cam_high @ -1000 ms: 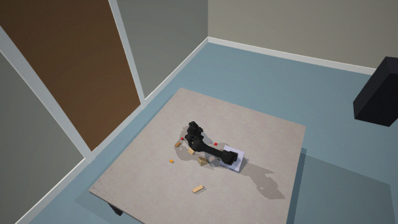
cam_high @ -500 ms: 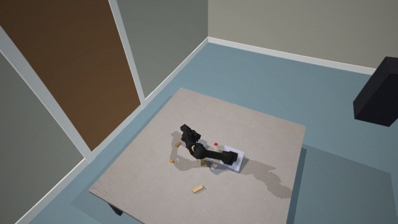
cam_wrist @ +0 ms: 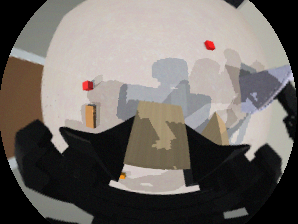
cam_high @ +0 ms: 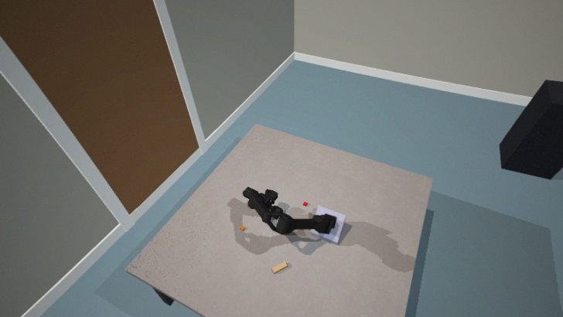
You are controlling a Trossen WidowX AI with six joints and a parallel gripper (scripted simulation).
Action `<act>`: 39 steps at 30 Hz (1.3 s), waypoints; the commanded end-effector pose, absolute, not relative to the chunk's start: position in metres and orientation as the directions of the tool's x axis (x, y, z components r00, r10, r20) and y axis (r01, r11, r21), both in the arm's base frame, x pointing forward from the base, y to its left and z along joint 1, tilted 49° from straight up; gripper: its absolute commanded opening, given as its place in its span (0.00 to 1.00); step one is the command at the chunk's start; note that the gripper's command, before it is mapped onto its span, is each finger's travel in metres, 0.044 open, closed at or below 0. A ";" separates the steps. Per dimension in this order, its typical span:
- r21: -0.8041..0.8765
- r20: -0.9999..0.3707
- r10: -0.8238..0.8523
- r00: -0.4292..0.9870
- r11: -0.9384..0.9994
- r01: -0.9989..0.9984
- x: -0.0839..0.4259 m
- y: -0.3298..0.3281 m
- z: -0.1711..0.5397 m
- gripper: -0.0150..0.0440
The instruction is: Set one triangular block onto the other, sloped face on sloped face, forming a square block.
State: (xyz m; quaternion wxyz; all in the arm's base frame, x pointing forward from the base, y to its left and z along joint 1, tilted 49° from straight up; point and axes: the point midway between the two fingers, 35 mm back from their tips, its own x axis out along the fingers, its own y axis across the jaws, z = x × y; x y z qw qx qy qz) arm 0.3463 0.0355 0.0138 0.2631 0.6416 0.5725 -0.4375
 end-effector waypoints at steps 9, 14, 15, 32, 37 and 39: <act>-0.155 -0.971 0.214 -0.109 -0.210 0.965 0.353 0.049 0.034 0.25; -0.155 -0.986 0.088 -0.139 -0.210 0.965 0.355 0.056 0.040 0.25; -0.155 -0.988 0.062 -0.144 -0.210 0.965 0.355 0.058 0.041 0.25; -0.153 -0.987 0.073 -0.141 -0.204 0.967 0.355 0.059 0.042 0.88; -0.153 -0.987 0.073 -0.141 -0.204 0.967 0.355 0.059 0.042 1.00; -0.153 -0.987 0.073 -0.141 -0.204 0.967 0.355 0.059 0.042 1.00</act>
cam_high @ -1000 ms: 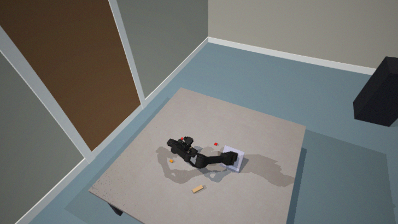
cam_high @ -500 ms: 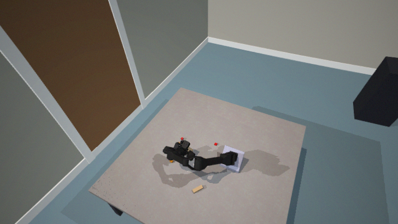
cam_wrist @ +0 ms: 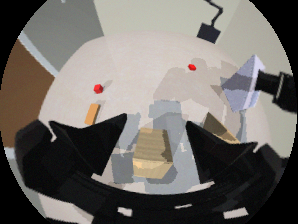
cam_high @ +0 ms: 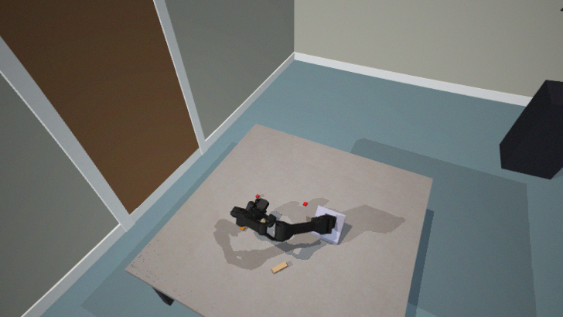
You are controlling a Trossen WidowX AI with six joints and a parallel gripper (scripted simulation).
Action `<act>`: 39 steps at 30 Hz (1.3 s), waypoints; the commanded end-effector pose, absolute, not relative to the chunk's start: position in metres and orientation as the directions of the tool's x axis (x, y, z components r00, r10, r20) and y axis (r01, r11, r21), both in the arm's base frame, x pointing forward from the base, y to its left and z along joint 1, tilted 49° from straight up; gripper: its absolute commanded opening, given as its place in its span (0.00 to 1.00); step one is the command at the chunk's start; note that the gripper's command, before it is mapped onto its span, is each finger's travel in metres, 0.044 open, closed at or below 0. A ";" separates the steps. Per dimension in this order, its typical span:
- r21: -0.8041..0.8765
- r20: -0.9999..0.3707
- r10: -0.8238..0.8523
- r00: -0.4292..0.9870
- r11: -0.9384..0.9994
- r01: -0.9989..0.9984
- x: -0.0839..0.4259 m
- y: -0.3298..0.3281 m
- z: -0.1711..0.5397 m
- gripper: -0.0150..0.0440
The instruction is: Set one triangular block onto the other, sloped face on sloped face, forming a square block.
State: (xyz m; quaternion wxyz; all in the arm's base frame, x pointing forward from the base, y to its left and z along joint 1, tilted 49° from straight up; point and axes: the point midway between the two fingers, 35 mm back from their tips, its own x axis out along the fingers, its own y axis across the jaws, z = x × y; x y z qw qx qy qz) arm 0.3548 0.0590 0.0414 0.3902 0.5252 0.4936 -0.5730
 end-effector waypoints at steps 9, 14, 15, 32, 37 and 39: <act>-0.153 -0.987 0.070 -0.141 -0.206 0.967 0.356 0.031 0.066 1.00; -0.156 -0.987 0.067 -0.145 -0.209 0.965 0.349 -0.017 0.107 1.00; -0.156 -0.987 0.067 -0.145 -0.209 0.965 0.349 -0.017 0.107 1.00; -0.238 -0.207 0.968 0.141 -0.190 0.953 0.337 -0.005 0.045 1.00; -0.225 -0.164 0.965 0.203 -0.237 0.945 0.340 -0.010 0.044 1.00; -0.225 -0.164 0.965 0.203 -0.237 0.945 0.340 -0.010 0.044 1.00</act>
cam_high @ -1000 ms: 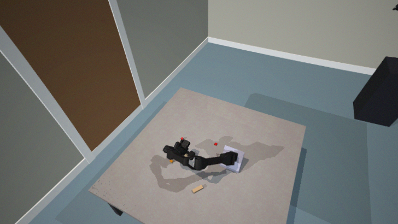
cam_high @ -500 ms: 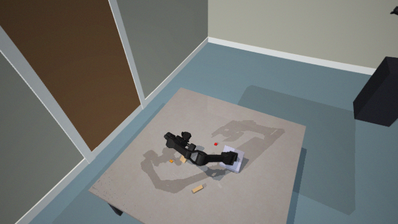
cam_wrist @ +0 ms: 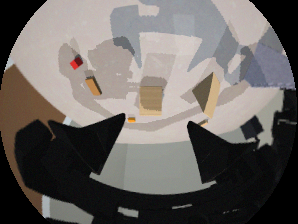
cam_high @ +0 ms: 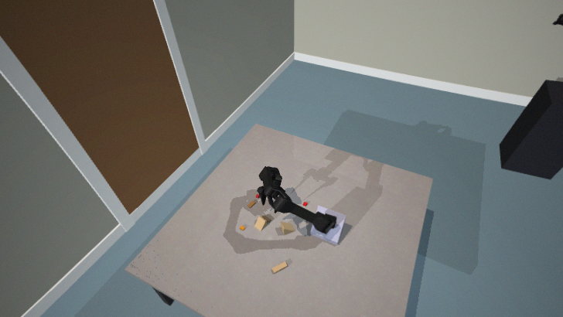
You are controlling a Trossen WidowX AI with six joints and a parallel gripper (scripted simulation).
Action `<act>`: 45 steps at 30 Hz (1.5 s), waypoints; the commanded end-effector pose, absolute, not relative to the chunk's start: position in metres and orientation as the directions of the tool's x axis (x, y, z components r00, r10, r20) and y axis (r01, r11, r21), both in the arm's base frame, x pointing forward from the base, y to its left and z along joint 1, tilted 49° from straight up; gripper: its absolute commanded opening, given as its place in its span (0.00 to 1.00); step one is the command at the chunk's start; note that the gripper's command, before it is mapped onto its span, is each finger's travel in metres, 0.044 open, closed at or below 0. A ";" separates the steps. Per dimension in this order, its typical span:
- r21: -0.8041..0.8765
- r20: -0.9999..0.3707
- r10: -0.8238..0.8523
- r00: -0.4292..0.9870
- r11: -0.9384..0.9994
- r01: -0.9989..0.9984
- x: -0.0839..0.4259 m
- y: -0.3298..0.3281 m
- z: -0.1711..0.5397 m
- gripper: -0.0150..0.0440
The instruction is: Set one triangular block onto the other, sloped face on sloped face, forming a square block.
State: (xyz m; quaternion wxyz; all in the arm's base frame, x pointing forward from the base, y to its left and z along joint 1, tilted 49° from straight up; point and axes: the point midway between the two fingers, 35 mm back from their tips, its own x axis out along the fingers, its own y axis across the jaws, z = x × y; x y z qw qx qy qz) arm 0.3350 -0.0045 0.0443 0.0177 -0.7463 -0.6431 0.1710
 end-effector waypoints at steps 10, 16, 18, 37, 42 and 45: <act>-0.217 -0.185 0.960 0.210 -0.248 0.944 0.344 0.002 0.034 1.00; -0.200 -0.200 0.954 0.223 -0.263 0.944 0.351 0.022 0.022 1.00; -0.195 -0.199 0.953 0.227 -0.265 0.944 0.353 0.029 0.020 1.00; -0.157 -0.119 0.973 0.197 -0.215 0.964 0.360 0.088 0.030 1.00; -0.157 -0.119 0.973 0.197 -0.215 0.964 0.359 0.087 0.029 1.00; -0.157 -0.119 0.973 0.197 -0.215 0.964 0.359 0.087 0.029 1.00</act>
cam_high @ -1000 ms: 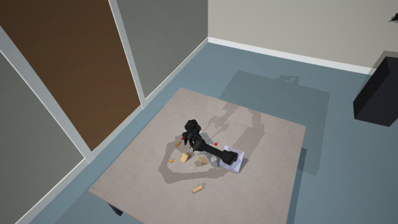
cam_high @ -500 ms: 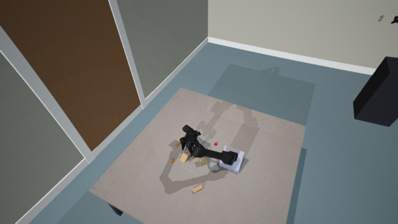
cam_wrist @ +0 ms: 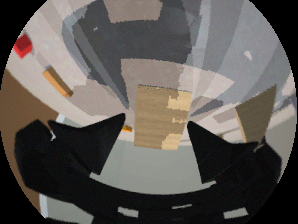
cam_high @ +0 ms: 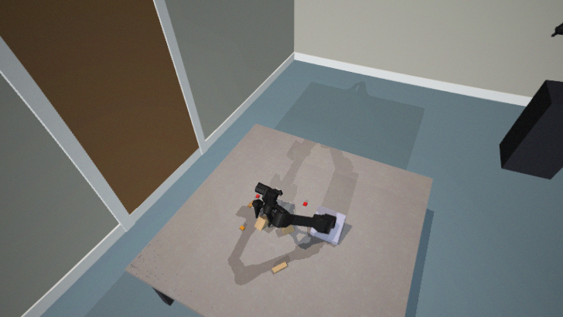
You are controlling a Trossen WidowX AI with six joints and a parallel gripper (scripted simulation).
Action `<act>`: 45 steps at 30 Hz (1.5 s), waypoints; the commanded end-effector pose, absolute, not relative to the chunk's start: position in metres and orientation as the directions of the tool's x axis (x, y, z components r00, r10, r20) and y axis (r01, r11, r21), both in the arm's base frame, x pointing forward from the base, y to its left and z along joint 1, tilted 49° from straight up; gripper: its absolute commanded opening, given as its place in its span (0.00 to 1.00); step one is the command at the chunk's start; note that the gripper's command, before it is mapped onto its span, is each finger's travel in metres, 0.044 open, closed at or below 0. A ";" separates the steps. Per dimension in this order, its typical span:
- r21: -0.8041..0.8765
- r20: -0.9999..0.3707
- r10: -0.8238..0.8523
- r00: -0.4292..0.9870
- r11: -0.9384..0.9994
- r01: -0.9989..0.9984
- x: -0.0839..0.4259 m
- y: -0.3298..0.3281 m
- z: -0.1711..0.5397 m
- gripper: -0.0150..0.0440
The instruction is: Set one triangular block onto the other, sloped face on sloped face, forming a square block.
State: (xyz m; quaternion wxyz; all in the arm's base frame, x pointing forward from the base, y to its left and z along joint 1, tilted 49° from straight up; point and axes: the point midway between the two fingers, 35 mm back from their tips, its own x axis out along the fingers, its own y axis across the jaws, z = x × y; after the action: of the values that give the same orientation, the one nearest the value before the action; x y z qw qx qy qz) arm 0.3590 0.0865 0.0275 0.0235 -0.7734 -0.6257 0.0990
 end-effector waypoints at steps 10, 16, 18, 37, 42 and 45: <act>-0.160 -0.123 0.973 0.197 -0.216 0.963 0.359 0.086 0.028 0.64; -0.160 -0.123 0.973 0.197 -0.216 0.963 0.359 0.086 0.028 0.54; -0.160 -0.123 0.973 0.197 -0.216 0.963 0.359 0.086 0.028 0.49; -0.227 -0.163 0.961 0.224 -0.258 0.939 0.359 0.047 0.047 0.25; -0.250 -0.165 0.960 0.225 -0.261 0.932 0.357 0.035 0.060 0.25; -0.264 -0.162 0.961 0.224 -0.261 0.928 0.355 0.027 0.070 0.25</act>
State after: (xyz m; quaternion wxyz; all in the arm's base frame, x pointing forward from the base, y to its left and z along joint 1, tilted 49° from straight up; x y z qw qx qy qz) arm 0.3561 0.0370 0.0608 0.0496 -0.7797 -0.6074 0.1438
